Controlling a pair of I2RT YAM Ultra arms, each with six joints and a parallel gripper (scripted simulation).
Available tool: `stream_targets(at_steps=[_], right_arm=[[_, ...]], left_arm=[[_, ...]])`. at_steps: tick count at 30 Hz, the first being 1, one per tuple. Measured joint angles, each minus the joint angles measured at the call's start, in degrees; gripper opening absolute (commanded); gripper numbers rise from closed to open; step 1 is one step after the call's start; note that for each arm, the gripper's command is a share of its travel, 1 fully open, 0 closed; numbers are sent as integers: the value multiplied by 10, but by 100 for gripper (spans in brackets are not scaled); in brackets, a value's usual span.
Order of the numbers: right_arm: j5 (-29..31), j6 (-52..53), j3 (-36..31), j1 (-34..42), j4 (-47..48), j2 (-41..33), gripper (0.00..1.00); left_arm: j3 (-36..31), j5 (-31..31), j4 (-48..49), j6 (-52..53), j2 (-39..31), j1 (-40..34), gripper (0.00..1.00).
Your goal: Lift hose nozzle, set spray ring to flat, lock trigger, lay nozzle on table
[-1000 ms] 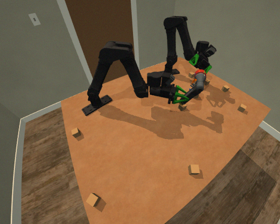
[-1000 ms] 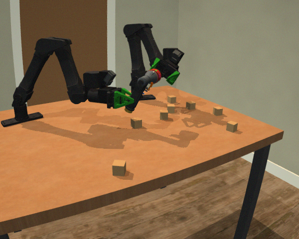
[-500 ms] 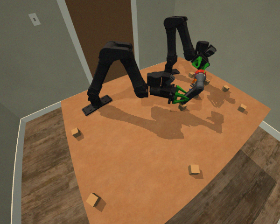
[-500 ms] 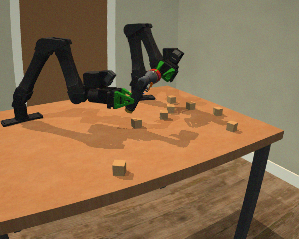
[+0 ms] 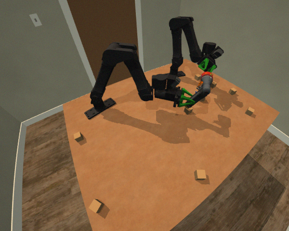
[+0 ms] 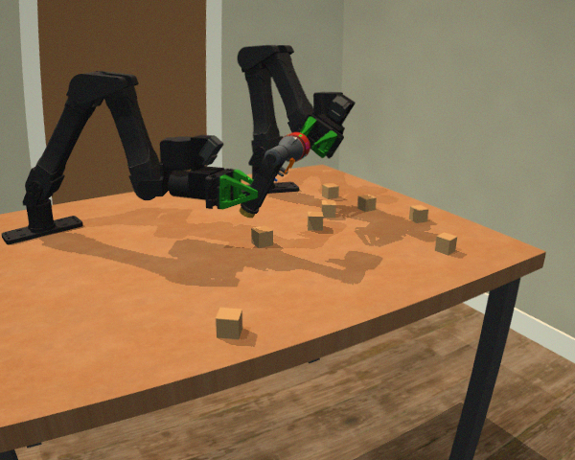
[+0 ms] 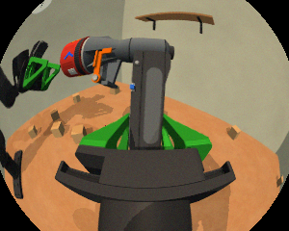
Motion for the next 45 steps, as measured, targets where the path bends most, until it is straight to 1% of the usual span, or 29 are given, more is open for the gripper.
stream_targets(at_steps=[8,12,21,27,33,35,38,41,45], right_arm=[[0,0,0,0,0,0,36],[0,0,0,0,0,0,36],[0,0,0,0,0,0,36],[0,0,0,0,0,0,36],[0,0,0,0,0,0,36],[0,0,0,0,0,0,36],[0,0,0,0,0,0,36],[0,0,0,0,0,0,36],[0,0,0,0,0,0,36]], left_arm=[[26,-24,-36,-17,2,-14,36],[61,-50,-73,-36,6,-31,36],[141,-115,-191,-71,9,-74,36],[201,-170,-303,-87,9,-109,36],[243,-236,-448,-106,11,-155,36],[263,-250,-497,-108,16,-166,36],[290,-264,-538,-107,17,-173,36],[335,-286,-598,-111,16,-184,36],[400,-308,-651,-114,18,-201,36]])
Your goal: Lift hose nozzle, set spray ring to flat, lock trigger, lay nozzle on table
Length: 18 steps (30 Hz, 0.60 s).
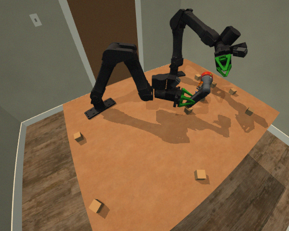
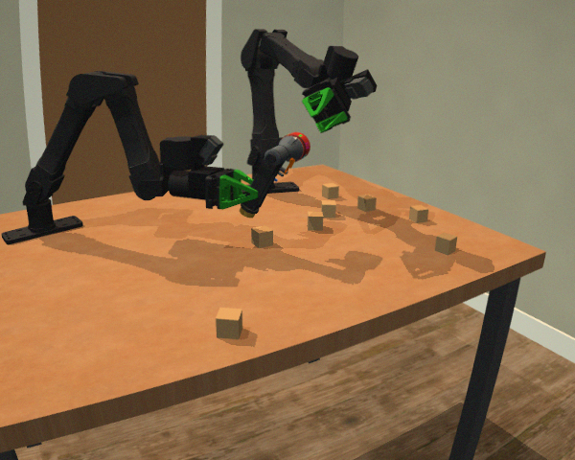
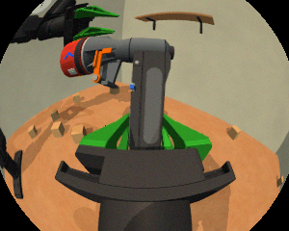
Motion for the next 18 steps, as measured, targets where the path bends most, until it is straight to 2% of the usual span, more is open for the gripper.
stream_targets(at_steps=[18], right_arm=[[0,0,0,0,0,0,36]], left_arm=[[229,-169,-377,-61,8,-110,36]])
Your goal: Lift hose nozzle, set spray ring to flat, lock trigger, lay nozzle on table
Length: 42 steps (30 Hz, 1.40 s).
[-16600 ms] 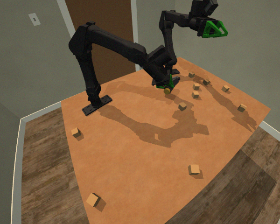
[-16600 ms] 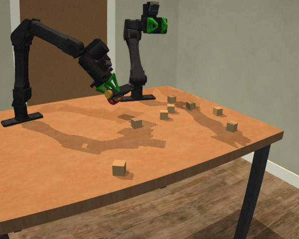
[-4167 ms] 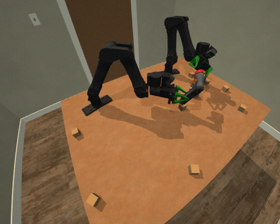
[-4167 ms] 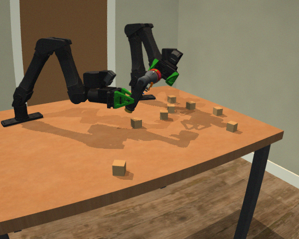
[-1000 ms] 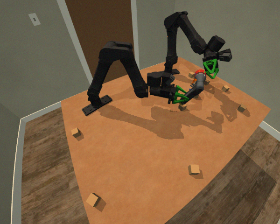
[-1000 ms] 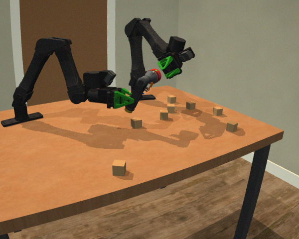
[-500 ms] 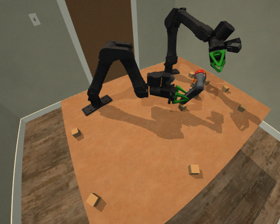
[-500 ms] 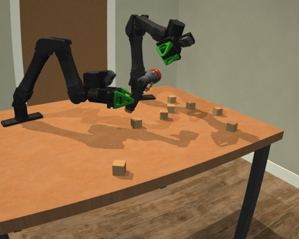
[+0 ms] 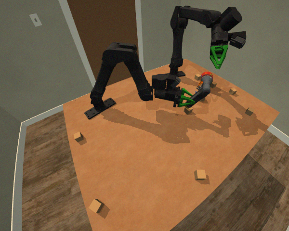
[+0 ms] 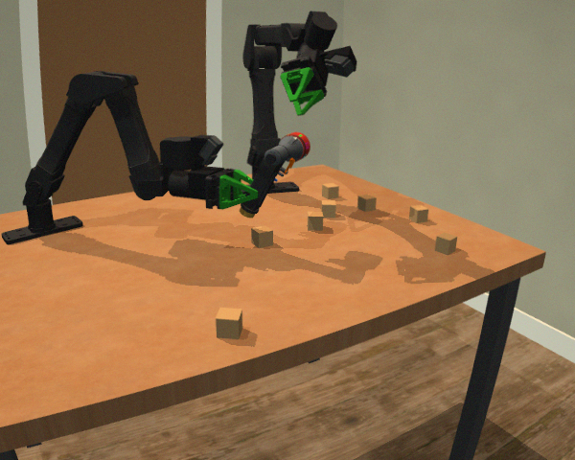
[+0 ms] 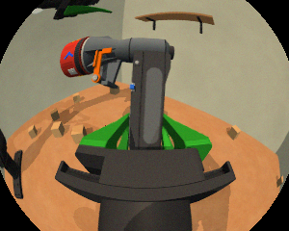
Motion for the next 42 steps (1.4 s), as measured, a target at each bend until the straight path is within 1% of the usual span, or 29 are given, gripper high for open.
stream_targets(at_steps=[2,5,10,15,18,26,30,37,42], right_arm=[[0,0,0,0,0,0,36],[0,0,0,0,0,0,36],[0,0,0,0,0,0,36],[0,0,0,0,0,0,36],[0,0,0,0,0,0,36],[0,0,0,0,0,0,36],[0,0,0,0,0,0,36],[0,0,0,0,0,0,36],[0,0,0,0,0,0,36]], left_arm=[[28,-15,-24,-4,3,-10,36],[61,-60,-70,-18,16,-41,36],[92,-104,-121,-34,40,-65,36],[131,-188,-200,-64,73,-118,36],[153,-191,-216,-70,91,-136,36],[190,-257,-285,-101,117,-174,36],[216,-301,-327,-118,131,-196,36],[275,-393,-414,-155,165,-261,36],[301,-420,-446,-172,187,-276,36]])
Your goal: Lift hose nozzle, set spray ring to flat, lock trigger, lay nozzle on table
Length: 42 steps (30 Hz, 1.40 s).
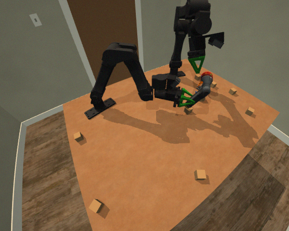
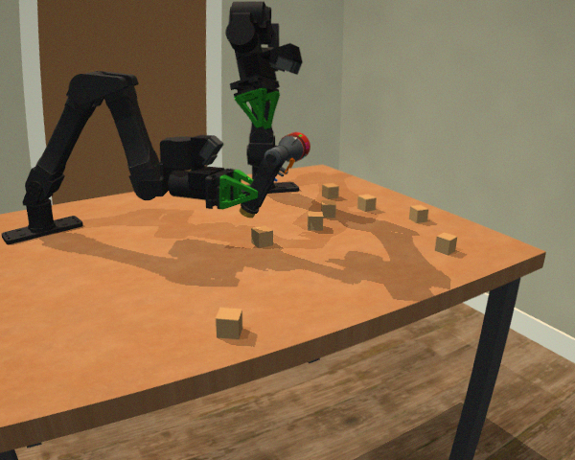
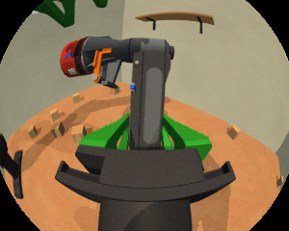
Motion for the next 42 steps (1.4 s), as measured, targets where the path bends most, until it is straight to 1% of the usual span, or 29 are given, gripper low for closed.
stream_targets(at_steps=[7,16,42], right_arm=[[0,0,0,0,0,0,36],[0,0,0,0,0,0,36],[0,0,0,0,0,0,36]], left_arm=[[0,-1,-2,-3,-3,1,36],[-40,1,24,0,-4,7,36],[-126,4,117,17,-10,23,36]])
